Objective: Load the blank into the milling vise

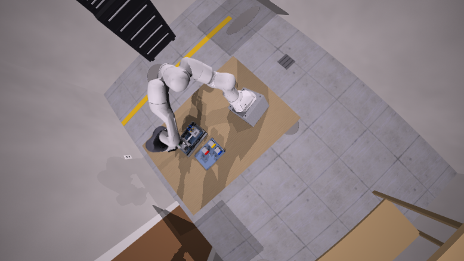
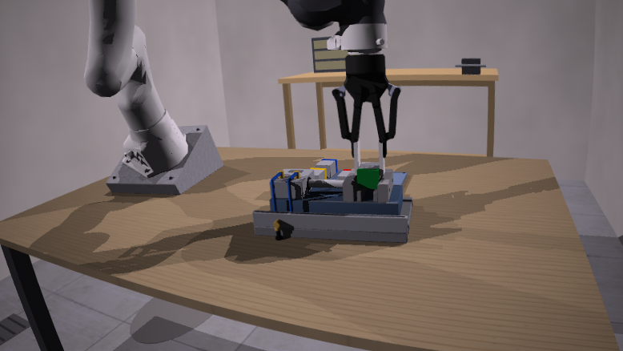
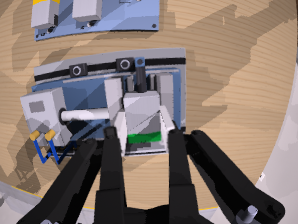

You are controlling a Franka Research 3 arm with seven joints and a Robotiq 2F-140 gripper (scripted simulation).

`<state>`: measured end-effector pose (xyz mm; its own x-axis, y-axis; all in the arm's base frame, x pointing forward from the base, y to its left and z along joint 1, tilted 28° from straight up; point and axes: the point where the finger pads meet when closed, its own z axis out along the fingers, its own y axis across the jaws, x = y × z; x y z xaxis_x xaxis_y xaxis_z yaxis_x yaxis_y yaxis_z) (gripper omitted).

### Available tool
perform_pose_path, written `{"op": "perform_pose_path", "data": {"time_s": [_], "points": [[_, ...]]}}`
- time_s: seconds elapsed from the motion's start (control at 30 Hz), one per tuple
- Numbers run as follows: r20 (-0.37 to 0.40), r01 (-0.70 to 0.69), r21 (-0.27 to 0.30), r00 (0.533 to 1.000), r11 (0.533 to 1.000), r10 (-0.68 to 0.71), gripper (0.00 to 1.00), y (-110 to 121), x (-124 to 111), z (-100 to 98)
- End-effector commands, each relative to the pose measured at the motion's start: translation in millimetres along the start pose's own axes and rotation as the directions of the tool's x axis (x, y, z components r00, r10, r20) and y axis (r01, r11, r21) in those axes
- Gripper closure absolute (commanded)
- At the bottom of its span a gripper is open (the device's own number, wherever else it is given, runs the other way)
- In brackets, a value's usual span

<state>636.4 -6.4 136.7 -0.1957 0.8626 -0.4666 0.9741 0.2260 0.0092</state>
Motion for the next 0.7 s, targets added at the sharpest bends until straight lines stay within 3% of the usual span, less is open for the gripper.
{"op": "perform_pose_path", "data": {"time_s": [0.0, 0.37, 0.4, 0.67], "points": [[-0.001, -0.005, -0.003, 1.000, 1.000, 0.005, 1.00, 0.1, 0.1, 0.2], [-0.001, -0.005, -0.003, 1.000, 1.000, 0.005, 1.00, 0.1, 0.1, 0.2], [0.000, 0.000, -0.001, 1.000, 1.000, 0.000, 0.00, 0.0, 0.0, -0.1], [0.000, 0.000, -0.001, 1.000, 1.000, 0.000, 0.00, 0.0, 0.0, -0.1]]}}
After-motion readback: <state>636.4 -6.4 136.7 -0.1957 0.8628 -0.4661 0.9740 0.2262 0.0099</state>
